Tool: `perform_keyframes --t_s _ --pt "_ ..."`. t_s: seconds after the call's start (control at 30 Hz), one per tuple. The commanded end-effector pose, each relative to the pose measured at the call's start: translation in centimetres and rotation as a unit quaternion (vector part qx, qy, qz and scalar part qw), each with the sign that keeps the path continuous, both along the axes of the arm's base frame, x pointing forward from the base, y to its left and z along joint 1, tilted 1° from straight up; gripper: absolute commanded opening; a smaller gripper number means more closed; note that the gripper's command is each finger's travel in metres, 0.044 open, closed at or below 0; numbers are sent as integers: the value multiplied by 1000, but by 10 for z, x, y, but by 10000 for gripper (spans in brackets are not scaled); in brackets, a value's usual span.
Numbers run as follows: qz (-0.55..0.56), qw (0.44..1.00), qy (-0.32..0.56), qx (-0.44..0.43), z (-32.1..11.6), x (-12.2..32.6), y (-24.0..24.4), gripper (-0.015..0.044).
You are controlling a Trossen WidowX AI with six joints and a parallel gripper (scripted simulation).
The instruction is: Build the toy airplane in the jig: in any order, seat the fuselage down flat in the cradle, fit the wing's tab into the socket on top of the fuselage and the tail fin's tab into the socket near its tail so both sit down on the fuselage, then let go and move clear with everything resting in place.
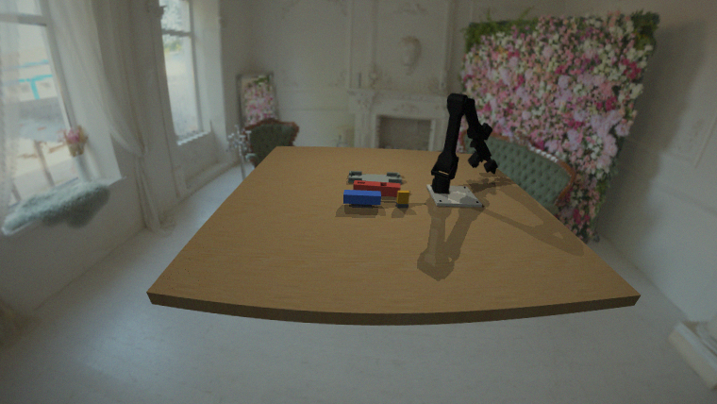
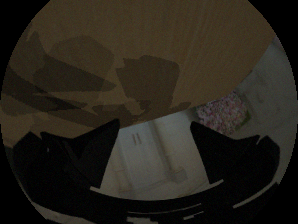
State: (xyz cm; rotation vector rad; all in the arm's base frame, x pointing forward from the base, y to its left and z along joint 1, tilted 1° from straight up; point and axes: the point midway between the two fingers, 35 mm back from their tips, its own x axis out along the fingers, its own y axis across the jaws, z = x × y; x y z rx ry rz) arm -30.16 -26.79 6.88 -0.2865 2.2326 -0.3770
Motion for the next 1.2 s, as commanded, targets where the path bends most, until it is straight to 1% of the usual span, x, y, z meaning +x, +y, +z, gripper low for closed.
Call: perform_keyframes --t_s 0.0,0.1,0.4,1.0,1.07,1.17 --pt "23 979 -176 101 23 1 9 440" --pt "25 971 -210 113 37 3 13 440" --pt "21 930 -326 170 65 33 43 440" --pt "22 929 -327 170 65 35 41 440" --pt "24 930 -326 170 66 52 25 440" --pt "29 930 -324 170 67 92 -5 440"
